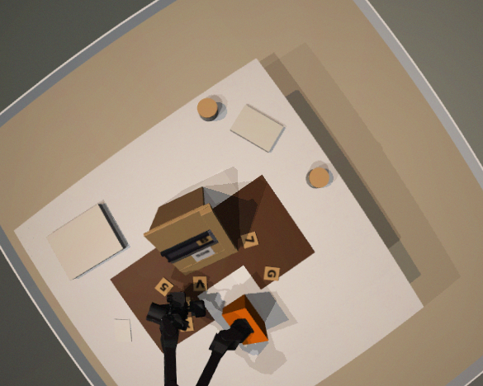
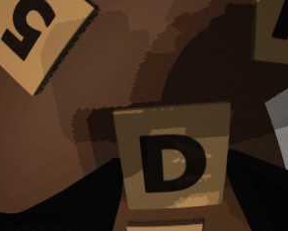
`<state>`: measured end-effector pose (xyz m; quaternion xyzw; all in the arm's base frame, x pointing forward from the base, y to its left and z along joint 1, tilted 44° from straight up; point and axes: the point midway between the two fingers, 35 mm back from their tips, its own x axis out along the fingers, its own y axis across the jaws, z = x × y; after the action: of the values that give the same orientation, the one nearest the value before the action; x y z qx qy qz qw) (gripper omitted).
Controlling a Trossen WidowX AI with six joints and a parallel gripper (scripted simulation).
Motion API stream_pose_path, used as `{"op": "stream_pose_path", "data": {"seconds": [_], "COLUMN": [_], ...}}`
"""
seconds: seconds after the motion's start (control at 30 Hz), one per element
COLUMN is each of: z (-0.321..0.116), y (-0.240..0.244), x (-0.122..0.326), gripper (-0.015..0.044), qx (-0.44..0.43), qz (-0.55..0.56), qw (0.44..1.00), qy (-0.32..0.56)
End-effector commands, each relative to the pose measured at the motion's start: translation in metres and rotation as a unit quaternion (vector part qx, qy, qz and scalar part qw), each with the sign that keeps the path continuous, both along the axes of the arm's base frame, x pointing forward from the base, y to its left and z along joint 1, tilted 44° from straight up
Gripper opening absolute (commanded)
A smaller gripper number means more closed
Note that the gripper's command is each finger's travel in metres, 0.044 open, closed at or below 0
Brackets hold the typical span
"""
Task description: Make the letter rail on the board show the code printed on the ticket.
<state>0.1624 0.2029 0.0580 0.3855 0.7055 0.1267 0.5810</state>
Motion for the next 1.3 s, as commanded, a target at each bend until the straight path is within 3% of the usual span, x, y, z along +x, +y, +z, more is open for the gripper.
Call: {"op": "stream_pose_path", "data": {"seconds": [0.0,1.27], "z": [0.003,0.01], "y": [-0.002,-0.014], "x": [0.0,0.004], "gripper": [0.0,0.0], "qx": [0.002,-0.001], "qz": [0.002,-0.002], "qw": [1.0,1.0], "qy": [-0.003,-0.007]}}
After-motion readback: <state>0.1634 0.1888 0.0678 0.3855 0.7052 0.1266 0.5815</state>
